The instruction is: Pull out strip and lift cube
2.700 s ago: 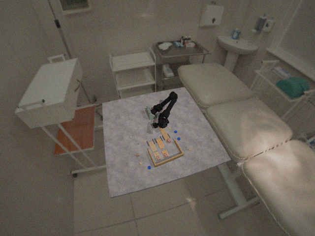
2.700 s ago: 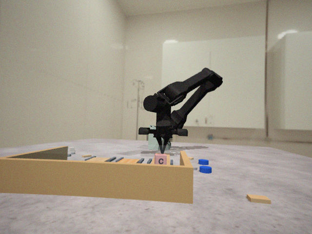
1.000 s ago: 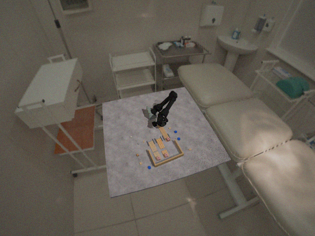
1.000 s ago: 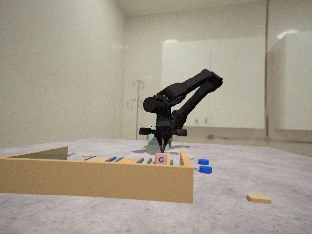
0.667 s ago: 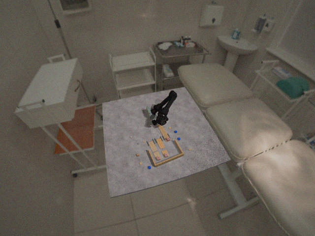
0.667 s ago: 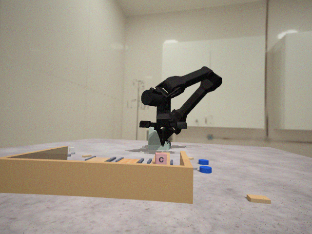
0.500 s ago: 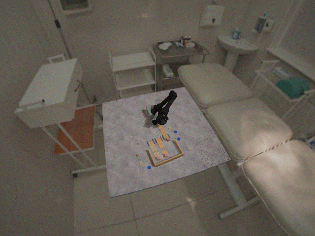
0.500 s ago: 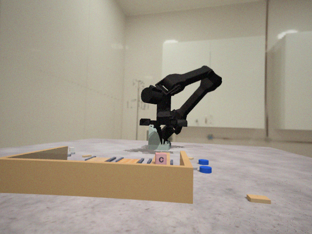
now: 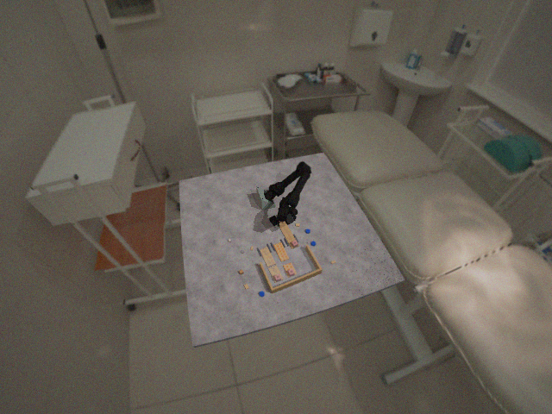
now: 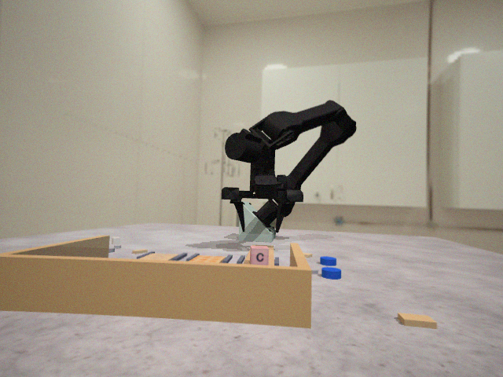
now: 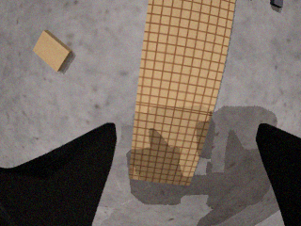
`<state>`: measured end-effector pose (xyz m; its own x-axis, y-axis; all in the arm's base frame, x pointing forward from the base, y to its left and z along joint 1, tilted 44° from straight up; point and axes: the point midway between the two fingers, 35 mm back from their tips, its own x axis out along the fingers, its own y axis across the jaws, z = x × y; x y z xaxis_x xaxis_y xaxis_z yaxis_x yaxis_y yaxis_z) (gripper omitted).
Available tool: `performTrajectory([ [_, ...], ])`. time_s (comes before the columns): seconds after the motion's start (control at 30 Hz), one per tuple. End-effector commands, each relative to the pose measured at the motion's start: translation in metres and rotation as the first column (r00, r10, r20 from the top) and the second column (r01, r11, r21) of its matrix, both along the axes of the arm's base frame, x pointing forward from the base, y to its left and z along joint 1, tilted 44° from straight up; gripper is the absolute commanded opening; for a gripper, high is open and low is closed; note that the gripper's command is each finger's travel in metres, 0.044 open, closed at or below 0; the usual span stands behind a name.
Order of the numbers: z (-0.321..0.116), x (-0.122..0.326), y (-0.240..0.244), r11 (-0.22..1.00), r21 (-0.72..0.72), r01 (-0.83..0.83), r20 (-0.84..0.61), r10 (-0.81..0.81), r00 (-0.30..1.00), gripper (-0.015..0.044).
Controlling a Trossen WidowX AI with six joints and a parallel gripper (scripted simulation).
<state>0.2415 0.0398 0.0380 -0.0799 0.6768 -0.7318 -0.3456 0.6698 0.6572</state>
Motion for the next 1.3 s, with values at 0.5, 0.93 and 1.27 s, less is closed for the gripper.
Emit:
performTrajectory([
  [0.5,0.010,0.062,0.007,1.000,0.005,0.001,0.004,-0.001,1.000,0.0440],
  [0.93,0.017,0.102,0.012,1.000,0.005,0.001,0.006,-0.001,1.000,0.0440],
  [1.27,0.025,0.133,0.017,1.000,0.005,0.001,0.008,-0.001,1.000,0.0440],
])
